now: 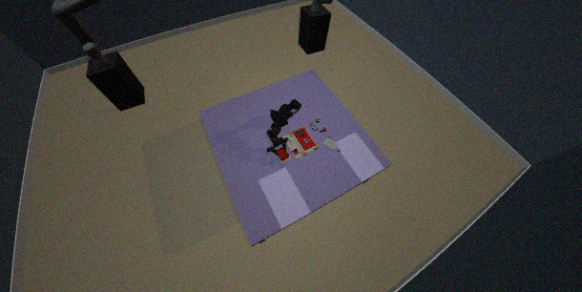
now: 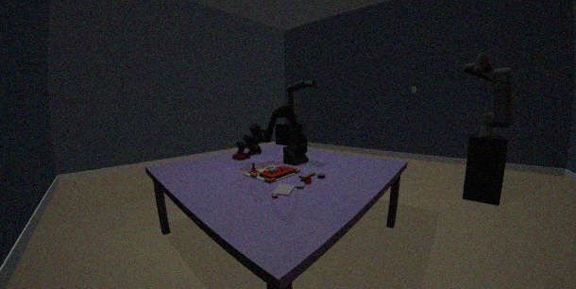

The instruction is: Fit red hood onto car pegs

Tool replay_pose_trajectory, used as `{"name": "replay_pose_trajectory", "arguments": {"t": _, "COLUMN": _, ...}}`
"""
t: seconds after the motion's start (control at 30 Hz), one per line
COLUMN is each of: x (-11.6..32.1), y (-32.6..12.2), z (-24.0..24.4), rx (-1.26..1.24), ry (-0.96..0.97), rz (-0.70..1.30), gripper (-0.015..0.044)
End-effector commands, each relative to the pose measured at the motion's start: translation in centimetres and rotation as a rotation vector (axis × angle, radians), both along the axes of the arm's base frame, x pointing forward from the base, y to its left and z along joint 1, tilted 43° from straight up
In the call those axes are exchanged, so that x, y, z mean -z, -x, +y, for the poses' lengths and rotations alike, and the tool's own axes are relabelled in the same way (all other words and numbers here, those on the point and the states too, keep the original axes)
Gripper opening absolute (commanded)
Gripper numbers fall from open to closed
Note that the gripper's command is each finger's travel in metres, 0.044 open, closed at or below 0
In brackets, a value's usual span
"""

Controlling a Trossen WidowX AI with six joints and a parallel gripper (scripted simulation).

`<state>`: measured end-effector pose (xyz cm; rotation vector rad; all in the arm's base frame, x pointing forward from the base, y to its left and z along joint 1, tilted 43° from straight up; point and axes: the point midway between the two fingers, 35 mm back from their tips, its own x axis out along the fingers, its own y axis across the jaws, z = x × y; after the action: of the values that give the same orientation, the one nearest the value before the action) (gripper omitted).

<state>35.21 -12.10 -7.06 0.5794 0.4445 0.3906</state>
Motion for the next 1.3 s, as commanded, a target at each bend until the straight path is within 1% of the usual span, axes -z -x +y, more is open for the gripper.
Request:
{"name": "replay_pose_trajectory", "arguments": {"t": 0.0, "x": 0.07, "y": 0.02, "z": 0.08, "rx": -0.028, "ry": 0.067, "rz": -0.040, "gripper": 0.0000}}
{"name": "replay_pose_trajectory", "arguments": {"t": 1.27, "x": 0.17, "y": 0.02, "z": 0.11, "rx": -0.347, "ry": 0.994, "rz": -0.564, "gripper": 0.0000}}
